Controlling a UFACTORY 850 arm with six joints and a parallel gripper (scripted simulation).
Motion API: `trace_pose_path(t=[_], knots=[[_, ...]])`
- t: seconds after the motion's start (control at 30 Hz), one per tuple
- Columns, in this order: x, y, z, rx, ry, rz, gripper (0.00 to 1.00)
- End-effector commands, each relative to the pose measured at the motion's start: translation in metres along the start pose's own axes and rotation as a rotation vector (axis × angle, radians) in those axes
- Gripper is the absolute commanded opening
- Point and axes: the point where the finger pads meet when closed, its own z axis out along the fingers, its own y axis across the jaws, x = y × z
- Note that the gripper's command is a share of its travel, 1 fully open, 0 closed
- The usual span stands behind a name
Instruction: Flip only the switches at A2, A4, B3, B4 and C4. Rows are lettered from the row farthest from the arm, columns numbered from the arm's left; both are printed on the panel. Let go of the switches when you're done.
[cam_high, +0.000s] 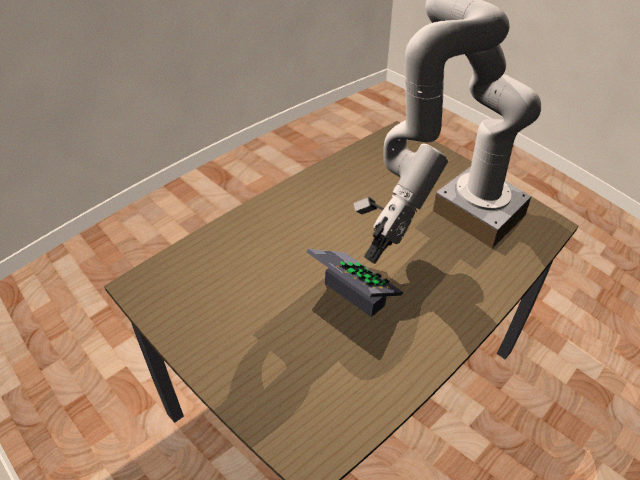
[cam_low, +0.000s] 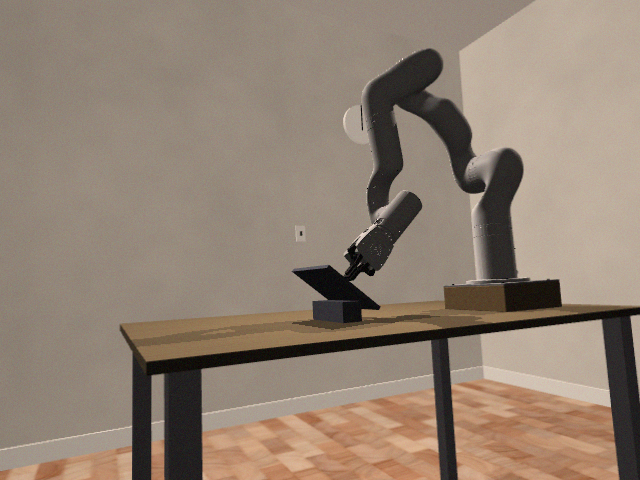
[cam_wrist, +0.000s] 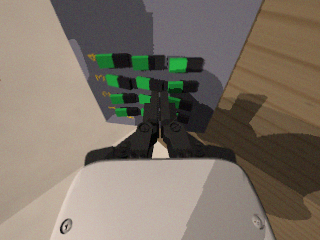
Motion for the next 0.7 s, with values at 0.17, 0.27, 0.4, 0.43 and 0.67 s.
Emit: trace_pose_path(t=[0.17, 0.27, 0.4, 0.43, 0.67], knots=[[0.0001, -0.0008, 0.0000, 0.002, 0.000, 0.000, 0.00], [0.0001, -0.0010, 0.0001, 0.002, 0.000, 0.000, 0.00], [0.0001, -0.0015, 0.0001, 0.002, 0.000, 0.000, 0.00], [0.0001, -0.0016, 0.0001, 0.002, 0.000, 0.000, 0.00], [0.0001, -0.0017, 0.0004, 0.002, 0.000, 0.000, 0.00]])
